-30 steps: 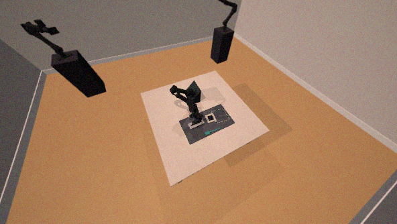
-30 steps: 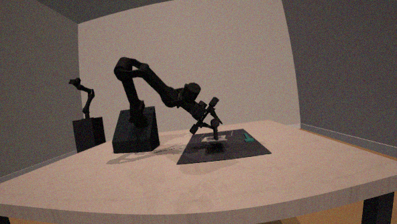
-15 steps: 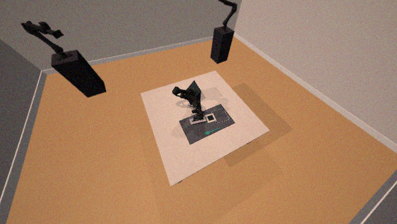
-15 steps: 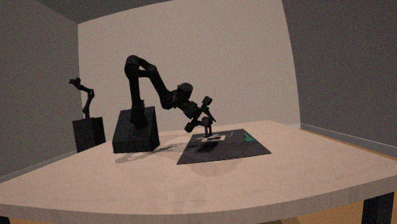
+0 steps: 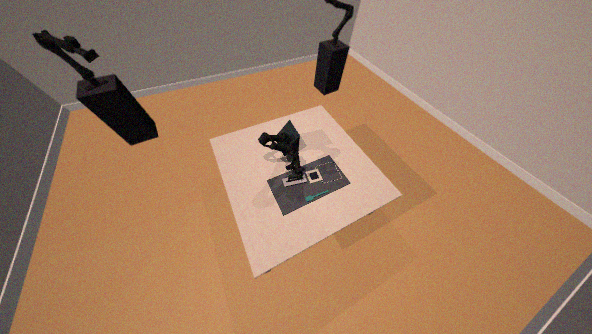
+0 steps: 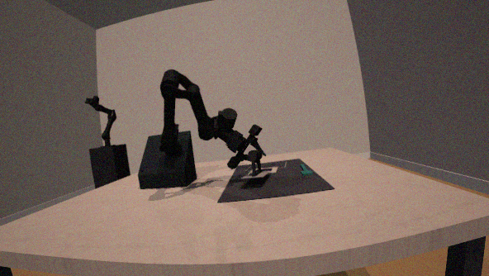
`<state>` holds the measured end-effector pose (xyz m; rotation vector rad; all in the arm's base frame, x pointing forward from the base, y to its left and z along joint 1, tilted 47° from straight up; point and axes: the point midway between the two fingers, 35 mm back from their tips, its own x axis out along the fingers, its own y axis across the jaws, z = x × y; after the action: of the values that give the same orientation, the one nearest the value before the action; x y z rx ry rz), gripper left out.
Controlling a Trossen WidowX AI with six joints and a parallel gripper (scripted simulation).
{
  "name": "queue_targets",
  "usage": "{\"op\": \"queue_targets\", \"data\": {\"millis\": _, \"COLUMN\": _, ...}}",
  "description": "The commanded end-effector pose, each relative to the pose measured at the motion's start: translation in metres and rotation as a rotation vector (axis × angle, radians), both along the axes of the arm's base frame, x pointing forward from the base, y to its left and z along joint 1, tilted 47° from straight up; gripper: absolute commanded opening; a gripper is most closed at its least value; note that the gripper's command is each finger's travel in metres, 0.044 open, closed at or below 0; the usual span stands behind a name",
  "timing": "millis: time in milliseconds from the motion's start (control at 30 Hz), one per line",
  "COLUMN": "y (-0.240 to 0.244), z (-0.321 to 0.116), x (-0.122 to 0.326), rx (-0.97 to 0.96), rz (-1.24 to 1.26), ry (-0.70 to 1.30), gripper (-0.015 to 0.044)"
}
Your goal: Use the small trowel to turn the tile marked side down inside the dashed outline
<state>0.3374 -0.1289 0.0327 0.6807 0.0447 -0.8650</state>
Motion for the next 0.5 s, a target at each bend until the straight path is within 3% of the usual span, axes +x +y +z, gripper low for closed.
{"op": "queue_targets", "data": {"millis": 0, "y": -0.003, "z": -0.007, "x": -0.002, "rx": -0.001, "rz": 0.011, "ry": 0.012, "gripper": 0.0000}}
{"op": "queue_targets", "data": {"millis": 467, "y": -0.006, "z": -0.019, "x": -0.003, "rx": -0.002, "rz": 0.011, "ry": 0.012, "gripper": 0.0000}}
